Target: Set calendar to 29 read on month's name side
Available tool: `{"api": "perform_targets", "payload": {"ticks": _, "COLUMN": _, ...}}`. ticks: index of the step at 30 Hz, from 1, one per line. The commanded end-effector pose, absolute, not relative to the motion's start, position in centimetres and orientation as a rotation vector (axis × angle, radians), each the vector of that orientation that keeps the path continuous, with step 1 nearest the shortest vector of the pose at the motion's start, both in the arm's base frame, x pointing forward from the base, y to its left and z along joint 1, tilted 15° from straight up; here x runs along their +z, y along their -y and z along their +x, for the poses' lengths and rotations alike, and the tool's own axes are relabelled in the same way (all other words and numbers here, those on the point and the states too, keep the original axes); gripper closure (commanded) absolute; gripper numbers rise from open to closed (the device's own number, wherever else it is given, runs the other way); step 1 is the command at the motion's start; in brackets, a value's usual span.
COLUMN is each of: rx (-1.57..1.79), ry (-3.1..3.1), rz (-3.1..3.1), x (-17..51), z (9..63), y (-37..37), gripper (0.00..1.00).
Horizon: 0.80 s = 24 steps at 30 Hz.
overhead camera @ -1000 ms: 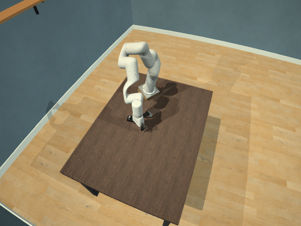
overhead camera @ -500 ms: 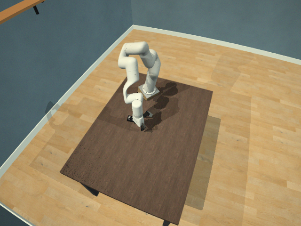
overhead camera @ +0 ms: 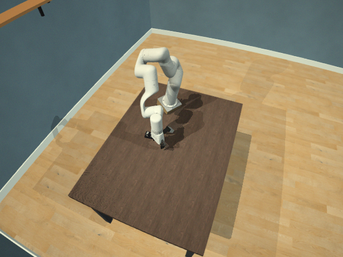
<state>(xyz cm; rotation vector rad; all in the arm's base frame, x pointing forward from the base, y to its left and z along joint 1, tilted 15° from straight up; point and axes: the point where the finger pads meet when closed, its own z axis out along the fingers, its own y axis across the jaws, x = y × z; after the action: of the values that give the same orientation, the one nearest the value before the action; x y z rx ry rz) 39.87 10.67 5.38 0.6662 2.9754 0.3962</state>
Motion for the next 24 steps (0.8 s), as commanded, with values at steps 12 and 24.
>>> {"api": "perform_targets", "payload": {"ticks": 12, "rx": 0.397, "ry": -2.973, "rz": 0.666, "x": 6.4, "z": 39.8, "y": -10.4, "gripper": 0.0}}
{"api": "perform_targets", "payload": {"ticks": 24, "rx": 0.402, "ry": -2.956, "rz": 0.773, "x": 7.7, "z": 39.7, "y": -10.0, "gripper": 0.0}}
